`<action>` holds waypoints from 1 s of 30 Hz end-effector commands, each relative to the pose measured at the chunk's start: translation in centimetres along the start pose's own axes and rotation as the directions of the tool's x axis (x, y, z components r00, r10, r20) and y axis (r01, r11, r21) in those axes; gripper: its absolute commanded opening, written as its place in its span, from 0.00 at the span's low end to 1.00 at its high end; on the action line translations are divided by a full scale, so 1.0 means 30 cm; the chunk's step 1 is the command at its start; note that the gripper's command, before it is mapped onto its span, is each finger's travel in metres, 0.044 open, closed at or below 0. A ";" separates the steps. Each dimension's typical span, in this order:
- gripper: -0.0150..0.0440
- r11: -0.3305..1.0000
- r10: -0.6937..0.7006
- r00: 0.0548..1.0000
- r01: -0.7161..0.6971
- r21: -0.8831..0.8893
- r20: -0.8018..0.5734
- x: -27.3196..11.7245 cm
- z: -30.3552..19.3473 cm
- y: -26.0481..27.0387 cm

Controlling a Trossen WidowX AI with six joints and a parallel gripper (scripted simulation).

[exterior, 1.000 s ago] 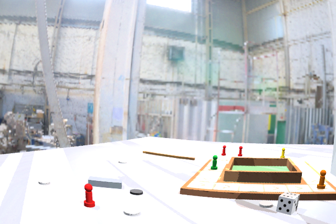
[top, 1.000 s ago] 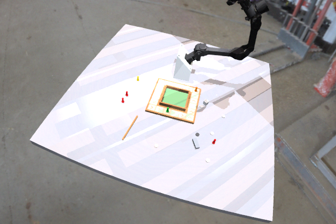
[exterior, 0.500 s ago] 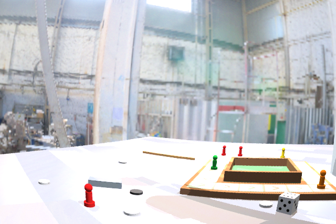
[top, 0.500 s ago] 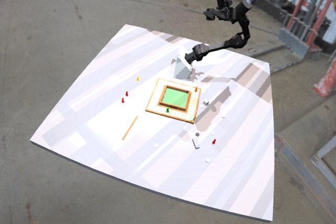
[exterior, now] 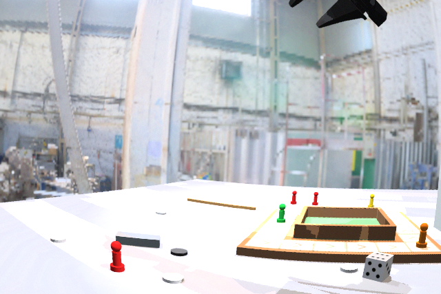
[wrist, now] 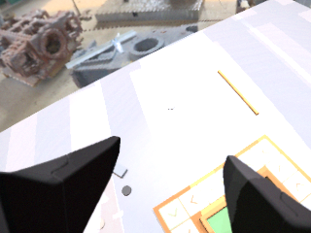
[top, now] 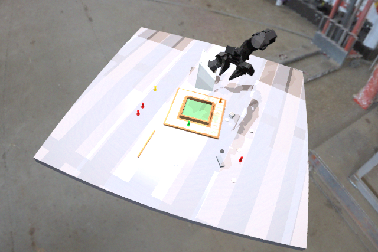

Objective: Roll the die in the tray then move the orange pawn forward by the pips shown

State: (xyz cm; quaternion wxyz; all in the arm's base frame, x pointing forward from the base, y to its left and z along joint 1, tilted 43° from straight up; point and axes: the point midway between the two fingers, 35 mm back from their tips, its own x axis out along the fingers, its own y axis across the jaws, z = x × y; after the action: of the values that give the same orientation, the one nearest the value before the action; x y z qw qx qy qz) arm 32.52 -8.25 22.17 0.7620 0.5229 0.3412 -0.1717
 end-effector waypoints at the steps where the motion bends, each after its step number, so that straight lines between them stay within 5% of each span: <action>1: 0.72 0.998 -0.019 0.973 0.006 -0.060 -0.232 0.112 -0.203 -0.002; 9: 0.72 0.984 -0.127 0.773 0.021 -0.175 -0.621 0.212 -0.634 -0.067; 15: 0.72 0.966 -0.235 0.565 0.042 -0.257 -0.791 0.192 -0.898 -0.162; 30: 0.72 0.965 -0.238 0.558 0.042 -0.259 -0.795 0.201 -0.958 -0.176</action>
State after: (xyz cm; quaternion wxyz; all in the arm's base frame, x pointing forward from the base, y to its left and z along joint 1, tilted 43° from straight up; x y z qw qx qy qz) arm 23.91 16.12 8.55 0.5547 0.4290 0.7095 0.0700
